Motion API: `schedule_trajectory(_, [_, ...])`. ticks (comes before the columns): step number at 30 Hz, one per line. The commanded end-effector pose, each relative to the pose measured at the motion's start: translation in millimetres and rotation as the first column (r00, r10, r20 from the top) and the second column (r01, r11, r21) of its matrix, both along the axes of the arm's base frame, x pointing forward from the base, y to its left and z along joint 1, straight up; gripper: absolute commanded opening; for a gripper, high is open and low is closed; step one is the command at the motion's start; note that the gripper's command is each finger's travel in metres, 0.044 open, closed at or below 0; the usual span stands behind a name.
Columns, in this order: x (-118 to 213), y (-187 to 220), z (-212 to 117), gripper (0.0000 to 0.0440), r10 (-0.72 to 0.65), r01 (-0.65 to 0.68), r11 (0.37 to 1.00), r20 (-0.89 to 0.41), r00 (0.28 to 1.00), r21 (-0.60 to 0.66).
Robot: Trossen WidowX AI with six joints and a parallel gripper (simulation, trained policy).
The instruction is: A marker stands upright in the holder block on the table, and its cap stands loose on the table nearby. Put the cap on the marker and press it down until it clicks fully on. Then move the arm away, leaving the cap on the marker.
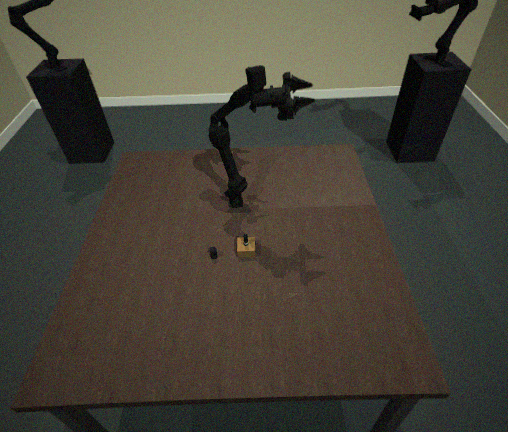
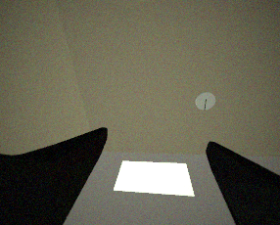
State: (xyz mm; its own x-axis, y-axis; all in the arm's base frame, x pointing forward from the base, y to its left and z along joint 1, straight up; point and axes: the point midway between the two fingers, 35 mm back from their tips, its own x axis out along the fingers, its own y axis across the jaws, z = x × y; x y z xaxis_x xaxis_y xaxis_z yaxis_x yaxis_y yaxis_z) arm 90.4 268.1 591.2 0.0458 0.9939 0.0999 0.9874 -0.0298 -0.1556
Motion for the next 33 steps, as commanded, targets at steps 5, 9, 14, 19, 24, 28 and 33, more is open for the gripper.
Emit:
schedule_trajectory(5, [4.8, -0.4, -13.3, 0.0278, -0.012, 0.01, 0.999, -0.028, 1.0, -0.052])
schedule_trajectory(9, [8.8, -0.9, -24.4, 0.0253, -0.02, 0.016, 0.995, -0.048, 0.999, -0.094])
schedule_trajectory(14, [13.9, -2.4, -38.7, 0.0269, -0.032, 0.021, 0.989, -0.071, 0.997, -0.149])
schedule_trajectory(19, [19.8, -5.0, -52.7, 0.0283, -0.049, 0.029, 0.979, -0.092, 0.995, -0.201])
schedule_trajectory(24, [26.7, -8.4, -66.5, 0.0296, -0.071, 0.041, 0.967, -0.111, 0.991, -0.251])
schedule_trajectory(28, [32.8, -11.6, -77.4, 0.0306, -0.091, 0.051, 0.956, -0.126, 0.988, -0.29])
schedule_trajectory(33, [41.0, -16.2, -90.8, 0.0316, -0.119, 0.064, 0.939, -0.144, 0.982, -0.337])
